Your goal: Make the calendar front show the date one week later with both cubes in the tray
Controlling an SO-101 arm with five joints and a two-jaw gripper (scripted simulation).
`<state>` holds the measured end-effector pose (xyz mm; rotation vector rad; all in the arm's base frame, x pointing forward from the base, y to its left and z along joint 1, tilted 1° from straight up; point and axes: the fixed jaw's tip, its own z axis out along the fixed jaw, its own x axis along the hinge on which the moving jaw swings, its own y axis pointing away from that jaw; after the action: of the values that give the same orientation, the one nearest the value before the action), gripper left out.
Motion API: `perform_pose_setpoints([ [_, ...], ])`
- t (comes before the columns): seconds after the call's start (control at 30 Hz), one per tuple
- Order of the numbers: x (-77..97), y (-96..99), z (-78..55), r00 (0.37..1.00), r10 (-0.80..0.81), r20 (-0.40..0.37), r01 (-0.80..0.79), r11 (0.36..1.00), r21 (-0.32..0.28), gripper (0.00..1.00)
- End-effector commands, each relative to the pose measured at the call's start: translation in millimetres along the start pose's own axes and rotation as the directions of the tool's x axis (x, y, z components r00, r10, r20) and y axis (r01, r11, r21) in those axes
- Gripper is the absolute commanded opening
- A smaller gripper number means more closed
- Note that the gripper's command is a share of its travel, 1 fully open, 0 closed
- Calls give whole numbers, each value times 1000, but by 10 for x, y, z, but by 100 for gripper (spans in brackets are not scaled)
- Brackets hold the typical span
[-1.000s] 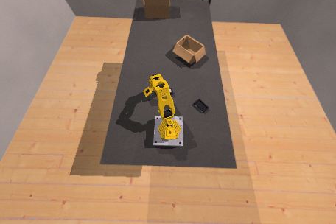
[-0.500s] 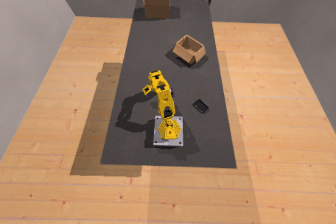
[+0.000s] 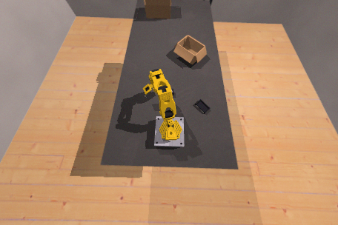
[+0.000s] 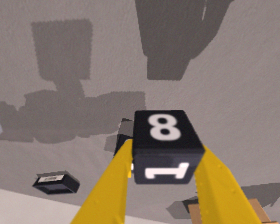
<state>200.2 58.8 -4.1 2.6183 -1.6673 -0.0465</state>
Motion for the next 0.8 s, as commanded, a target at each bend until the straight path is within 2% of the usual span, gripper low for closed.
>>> perform_pose_setpoints([
  [0.0, 14, -42, -67, 1000, -2, -3, 3, 1000, 31, 0],
  [0.77, 15, -40, -146, 1000, -2, -3, 3, 1000, 31, 0],
])
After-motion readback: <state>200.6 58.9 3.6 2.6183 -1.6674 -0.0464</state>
